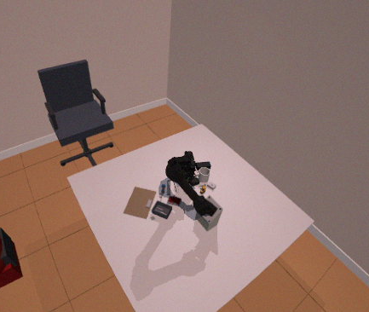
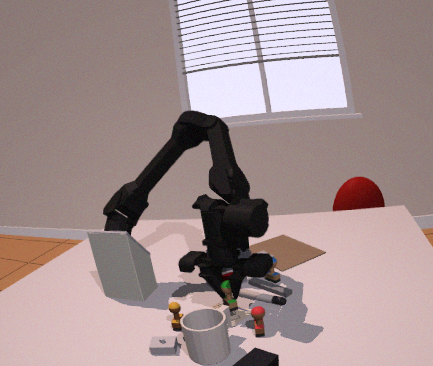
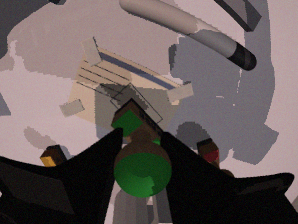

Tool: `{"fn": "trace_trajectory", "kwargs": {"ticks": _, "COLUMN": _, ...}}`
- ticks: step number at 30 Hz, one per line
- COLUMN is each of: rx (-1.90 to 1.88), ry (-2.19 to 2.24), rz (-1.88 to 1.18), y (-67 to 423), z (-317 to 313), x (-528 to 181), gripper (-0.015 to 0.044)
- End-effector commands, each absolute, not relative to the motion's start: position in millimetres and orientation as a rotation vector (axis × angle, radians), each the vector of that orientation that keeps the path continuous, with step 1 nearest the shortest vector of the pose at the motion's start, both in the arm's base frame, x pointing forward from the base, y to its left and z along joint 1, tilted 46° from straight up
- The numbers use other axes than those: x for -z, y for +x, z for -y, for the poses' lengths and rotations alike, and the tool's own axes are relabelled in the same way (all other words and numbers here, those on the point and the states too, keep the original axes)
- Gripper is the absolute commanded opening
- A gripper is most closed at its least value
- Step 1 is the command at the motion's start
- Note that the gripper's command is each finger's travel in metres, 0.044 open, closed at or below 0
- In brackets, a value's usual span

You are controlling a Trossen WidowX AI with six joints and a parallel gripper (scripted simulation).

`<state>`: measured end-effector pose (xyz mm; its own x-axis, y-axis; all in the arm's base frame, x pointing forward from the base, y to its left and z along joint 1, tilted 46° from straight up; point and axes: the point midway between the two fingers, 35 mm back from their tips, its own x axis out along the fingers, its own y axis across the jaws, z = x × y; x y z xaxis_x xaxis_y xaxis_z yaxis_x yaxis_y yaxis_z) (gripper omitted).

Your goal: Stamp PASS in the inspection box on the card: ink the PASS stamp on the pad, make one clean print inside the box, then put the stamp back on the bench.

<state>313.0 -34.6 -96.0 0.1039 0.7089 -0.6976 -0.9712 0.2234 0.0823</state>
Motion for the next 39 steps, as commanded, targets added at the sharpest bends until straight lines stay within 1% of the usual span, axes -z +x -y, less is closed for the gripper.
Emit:
{"fn": "trace_trajectory", "kwargs": {"ticks": 1, "rx": -1.302, "ry": -0.443, "rz": -0.709, "y": 312, "z": 32, "x": 99, "gripper": 0.0000}}
{"fn": "trace_trajectory", "kwargs": {"ticks": 39, "rx": -1.303, "ry": -0.440, "rz": -0.707, "y": 312, "z": 18, "x": 111, "gripper": 0.0000}}
